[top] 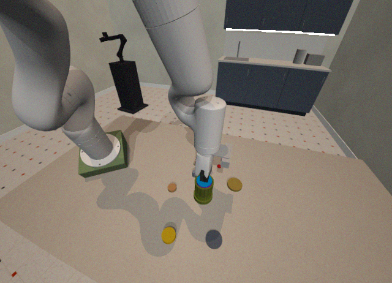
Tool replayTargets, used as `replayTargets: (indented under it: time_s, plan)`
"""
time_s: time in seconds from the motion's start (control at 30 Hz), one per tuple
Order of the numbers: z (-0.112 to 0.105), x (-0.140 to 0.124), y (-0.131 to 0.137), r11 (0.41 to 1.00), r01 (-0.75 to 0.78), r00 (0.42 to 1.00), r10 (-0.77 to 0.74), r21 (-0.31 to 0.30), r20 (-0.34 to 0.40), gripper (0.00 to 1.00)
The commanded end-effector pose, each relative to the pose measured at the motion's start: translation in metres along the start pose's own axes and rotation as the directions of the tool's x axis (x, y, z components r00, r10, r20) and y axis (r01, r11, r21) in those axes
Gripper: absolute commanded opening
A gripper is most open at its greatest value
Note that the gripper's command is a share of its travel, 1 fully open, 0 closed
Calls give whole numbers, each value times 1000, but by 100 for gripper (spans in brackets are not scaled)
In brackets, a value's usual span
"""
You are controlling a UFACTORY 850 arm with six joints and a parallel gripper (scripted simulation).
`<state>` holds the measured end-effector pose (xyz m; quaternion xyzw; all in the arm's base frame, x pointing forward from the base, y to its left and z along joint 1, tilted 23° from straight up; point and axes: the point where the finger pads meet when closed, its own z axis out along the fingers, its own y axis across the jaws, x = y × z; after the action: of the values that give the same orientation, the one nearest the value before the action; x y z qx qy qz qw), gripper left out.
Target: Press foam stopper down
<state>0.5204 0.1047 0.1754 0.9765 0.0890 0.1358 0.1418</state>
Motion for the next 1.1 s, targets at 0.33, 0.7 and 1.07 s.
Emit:
replayTargets:
  time_s: [0.33,0.7,1.07]
  plan:
    - [-9,1,0,1000,0,1000,0,0,-2,0]
    - [-11,1,0,1000,0,1000,0,0,-2,0]
    - [-12,1,0,1000,0,1000,0,0,-2,0]
